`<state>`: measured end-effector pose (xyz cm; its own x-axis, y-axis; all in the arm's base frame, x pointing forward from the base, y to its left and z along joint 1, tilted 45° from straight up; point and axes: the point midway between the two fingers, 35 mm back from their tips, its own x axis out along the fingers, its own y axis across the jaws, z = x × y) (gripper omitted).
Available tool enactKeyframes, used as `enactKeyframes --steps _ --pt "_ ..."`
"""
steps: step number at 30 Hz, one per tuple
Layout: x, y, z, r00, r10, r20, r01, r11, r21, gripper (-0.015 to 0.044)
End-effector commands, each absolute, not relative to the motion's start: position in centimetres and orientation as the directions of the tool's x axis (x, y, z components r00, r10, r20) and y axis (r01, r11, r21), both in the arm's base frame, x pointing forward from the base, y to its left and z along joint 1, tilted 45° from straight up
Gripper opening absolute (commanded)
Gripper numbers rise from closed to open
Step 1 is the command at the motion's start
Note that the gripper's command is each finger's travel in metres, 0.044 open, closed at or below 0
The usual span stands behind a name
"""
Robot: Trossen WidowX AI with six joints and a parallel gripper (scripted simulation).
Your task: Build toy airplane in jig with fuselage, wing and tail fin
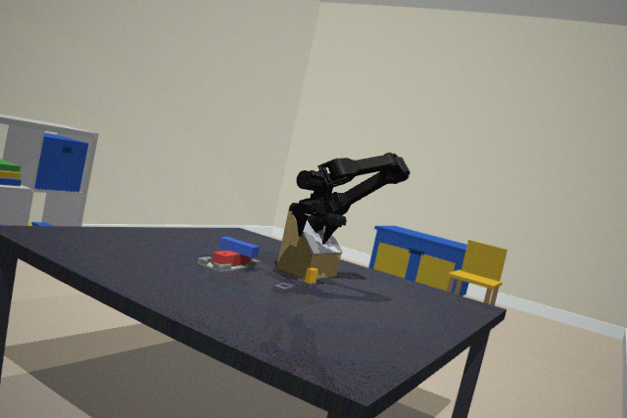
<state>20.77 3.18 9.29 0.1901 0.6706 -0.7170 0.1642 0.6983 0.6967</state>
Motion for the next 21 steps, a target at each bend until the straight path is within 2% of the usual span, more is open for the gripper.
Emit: enactKeyframes --steps 1,21 --pt "19.1 5.0 10.1 0.184 0.685 -0.705 0.168 0.685 0.709 0.0440" --pt "20.4 10.0 5.0 0.185 0.687 -0.702 0.167 0.682 0.712 0.0440"
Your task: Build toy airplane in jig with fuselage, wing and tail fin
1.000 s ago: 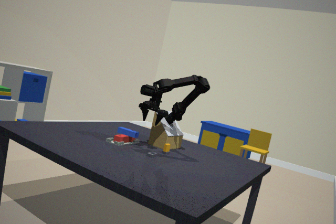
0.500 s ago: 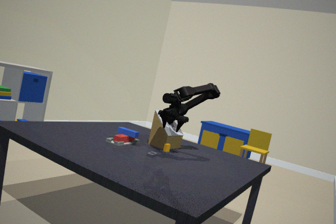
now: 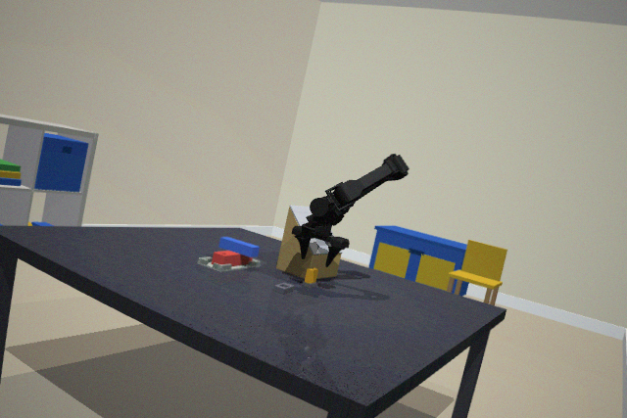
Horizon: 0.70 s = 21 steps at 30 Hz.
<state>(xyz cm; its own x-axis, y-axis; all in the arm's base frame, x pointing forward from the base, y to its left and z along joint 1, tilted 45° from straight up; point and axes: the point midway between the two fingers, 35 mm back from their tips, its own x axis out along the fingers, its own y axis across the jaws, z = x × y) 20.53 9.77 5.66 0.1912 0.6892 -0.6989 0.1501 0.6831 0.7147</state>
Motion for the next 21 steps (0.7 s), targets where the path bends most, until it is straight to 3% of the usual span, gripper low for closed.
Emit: enactKeyframes --steps 1,21 --pt "20.4 10.0 5.0 0.185 0.687 -0.702 0.167 0.683 0.712 0.0440" --pt "21.1 12.1 2.8 0.183 0.685 -0.705 0.167 0.685 0.710 0.0440"
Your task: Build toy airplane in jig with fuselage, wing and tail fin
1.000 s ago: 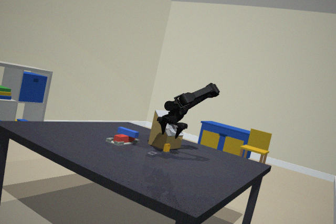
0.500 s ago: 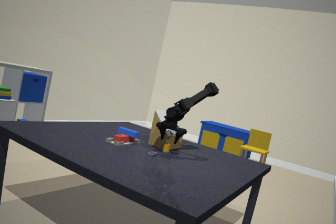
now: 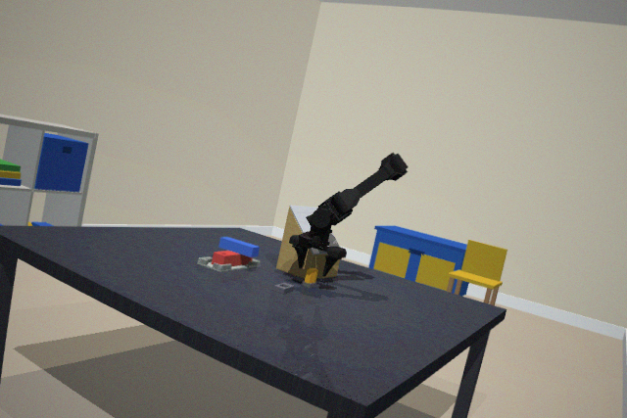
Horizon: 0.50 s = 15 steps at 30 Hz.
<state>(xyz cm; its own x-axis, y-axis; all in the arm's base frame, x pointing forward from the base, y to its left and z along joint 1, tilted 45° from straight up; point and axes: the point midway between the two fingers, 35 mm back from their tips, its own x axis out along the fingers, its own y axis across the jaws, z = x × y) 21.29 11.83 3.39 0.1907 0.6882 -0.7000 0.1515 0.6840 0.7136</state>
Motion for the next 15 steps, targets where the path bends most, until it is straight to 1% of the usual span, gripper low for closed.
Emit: enactKeyframes --steps 1,15 --pt "21.1 12.2 2.7 0.184 0.686 -0.704 0.167 0.685 0.710 0.0440" --pt "21.3 13.6 1.4 0.184 0.689 -0.701 0.167 0.681 0.713 0.0440"
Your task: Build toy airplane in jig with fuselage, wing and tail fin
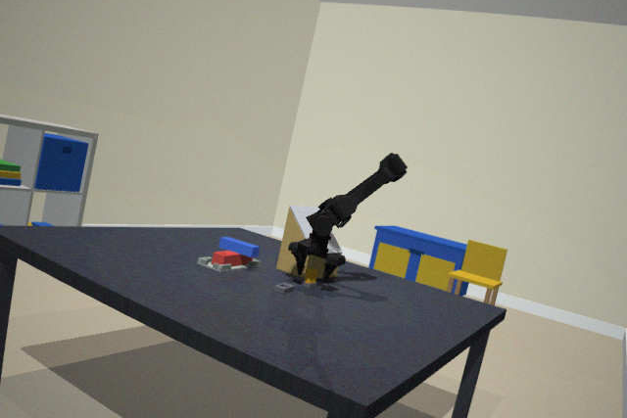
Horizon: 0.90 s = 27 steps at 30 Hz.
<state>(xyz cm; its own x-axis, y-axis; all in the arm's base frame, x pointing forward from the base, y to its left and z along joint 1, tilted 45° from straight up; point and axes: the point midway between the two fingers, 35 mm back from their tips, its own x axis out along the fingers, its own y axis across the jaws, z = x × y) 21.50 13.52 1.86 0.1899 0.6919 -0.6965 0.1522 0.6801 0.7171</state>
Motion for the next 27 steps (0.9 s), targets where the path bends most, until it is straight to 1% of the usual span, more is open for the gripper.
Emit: enactKeyframes --steps 1,14,21,22,27 --pt "21.28 13.61 1.40 0.184 0.689 -0.701 0.167 0.681 0.713 0.0414" --pt "21.28 13.61 1.40 0.184 0.689 -0.701 0.167 0.681 0.713 0.0072" --pt "21.28 13.61 1.40 0.184 0.689 -0.701 0.167 0.681 0.713 0.0026" --pt "21.28 13.61 1.40 0.184 0.689 -0.701 0.167 0.681 0.713 0.0000" --pt "21.32 13.48 1.67 0.171 0.684 -0.709 0.162 0.690 0.705 0.0000"
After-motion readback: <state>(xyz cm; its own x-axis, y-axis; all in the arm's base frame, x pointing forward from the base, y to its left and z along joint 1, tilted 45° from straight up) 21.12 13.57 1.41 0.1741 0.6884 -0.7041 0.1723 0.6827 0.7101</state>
